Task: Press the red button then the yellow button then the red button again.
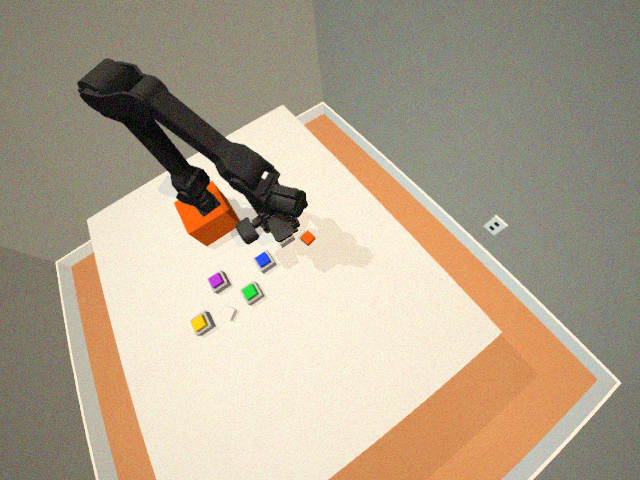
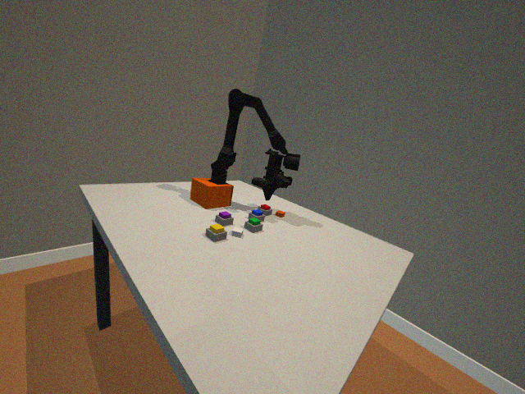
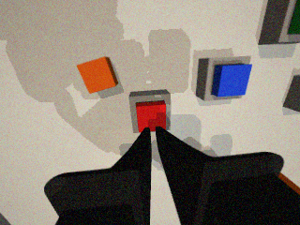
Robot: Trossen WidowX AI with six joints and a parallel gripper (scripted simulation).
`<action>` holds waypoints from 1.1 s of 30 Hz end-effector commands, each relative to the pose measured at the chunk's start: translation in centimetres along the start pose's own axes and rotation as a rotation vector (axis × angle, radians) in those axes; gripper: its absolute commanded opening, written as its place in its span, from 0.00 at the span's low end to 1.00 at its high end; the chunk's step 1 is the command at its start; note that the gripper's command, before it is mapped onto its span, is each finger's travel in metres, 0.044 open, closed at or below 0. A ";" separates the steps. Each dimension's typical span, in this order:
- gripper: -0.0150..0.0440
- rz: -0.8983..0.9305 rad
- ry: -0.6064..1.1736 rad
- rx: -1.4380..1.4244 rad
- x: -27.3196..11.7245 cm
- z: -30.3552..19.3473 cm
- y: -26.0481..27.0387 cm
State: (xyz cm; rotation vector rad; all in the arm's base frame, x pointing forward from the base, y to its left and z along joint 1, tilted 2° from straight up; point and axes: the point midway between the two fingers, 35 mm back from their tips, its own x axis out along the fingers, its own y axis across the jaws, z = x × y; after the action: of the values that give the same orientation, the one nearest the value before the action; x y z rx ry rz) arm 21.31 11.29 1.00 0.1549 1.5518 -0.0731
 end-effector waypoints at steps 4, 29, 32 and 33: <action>0.29 -0.006 0.000 -0.003 0.4 -0.1 -0.1; 0.29 -0.007 0.001 -0.003 3.6 -0.1 -0.2; 0.29 -0.007 0.001 -0.003 3.6 -0.1 -0.2; 0.29 -0.007 0.001 -0.003 3.6 -0.1 -0.2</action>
State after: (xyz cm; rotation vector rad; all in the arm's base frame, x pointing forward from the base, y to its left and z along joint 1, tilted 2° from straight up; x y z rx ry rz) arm 21.53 11.53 -2.38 0.1530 1.5467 -0.0664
